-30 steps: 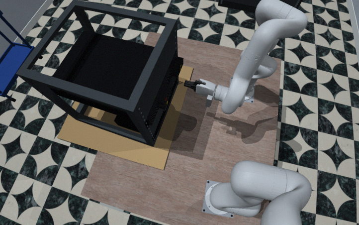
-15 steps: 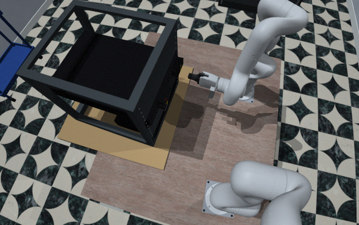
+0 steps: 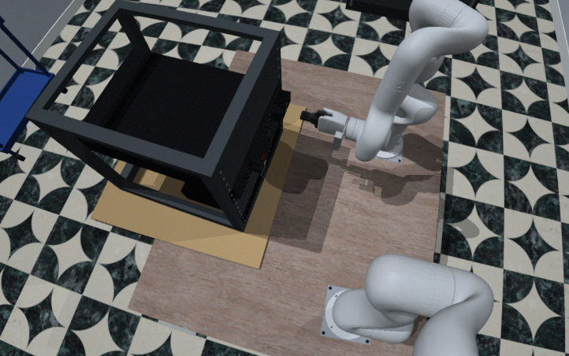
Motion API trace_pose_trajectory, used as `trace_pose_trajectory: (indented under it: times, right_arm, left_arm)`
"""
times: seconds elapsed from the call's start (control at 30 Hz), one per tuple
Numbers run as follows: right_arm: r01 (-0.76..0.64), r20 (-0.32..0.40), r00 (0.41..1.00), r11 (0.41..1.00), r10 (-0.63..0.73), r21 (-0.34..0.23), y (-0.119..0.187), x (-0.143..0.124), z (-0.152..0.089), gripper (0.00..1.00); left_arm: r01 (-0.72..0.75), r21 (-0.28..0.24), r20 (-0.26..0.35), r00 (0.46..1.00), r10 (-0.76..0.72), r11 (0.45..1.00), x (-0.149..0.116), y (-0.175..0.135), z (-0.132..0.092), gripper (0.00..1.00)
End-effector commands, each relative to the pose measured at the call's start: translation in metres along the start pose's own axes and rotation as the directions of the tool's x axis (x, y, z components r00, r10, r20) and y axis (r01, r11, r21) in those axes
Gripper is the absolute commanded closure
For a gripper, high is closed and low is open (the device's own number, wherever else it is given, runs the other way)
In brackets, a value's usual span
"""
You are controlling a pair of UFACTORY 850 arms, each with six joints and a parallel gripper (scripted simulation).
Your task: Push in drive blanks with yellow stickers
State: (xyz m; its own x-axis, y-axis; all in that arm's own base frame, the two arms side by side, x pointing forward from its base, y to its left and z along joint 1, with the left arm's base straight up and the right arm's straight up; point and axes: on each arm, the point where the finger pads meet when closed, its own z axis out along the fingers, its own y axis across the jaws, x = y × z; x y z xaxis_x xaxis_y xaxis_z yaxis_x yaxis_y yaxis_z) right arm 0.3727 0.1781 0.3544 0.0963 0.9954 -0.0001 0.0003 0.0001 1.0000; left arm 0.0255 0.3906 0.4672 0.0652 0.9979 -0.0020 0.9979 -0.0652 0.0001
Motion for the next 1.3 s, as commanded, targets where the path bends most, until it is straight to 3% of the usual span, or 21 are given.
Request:
trace_pose_trajectory:
  times: [0.0, 0.2, 0.5, 1.27]
  right_arm:
    - [-0.001, 0.000, 1.000, 1.000, 0.001, -0.003, 0.000, -0.001, 0.000, 1.00]
    - [-0.001, 0.000, 1.000, 1.000, 0.001, -0.003, 0.000, -0.001, 0.008, 1.00]
    - [-0.001, 0.000, 1.000, 1.000, 0.001, -0.003, 0.000, -0.001, 0.051, 1.00]
    - [-0.001, 0.000, 1.000, 1.000, 0.001, -0.003, 0.000, -0.001, 0.061, 1.00]
  left_arm:
    - [0.000, 0.000, -0.002, 1.000, 0.000, 1.000, 0.000, 0.000, -0.001, 0.00]
    - [0.000, 0.000, -0.002, 1.000, 0.000, 1.000, 0.000, 0.000, -0.001, 0.00]
    - [0.000, 0.000, -0.002, 1.000, 0.000, 1.000, 0.000, 0.000, -0.001, 0.00]
    - [0.000, 0.000, -0.002, 1.000, 0.000, 1.000, 0.000, 0.000, -0.001, 0.00]
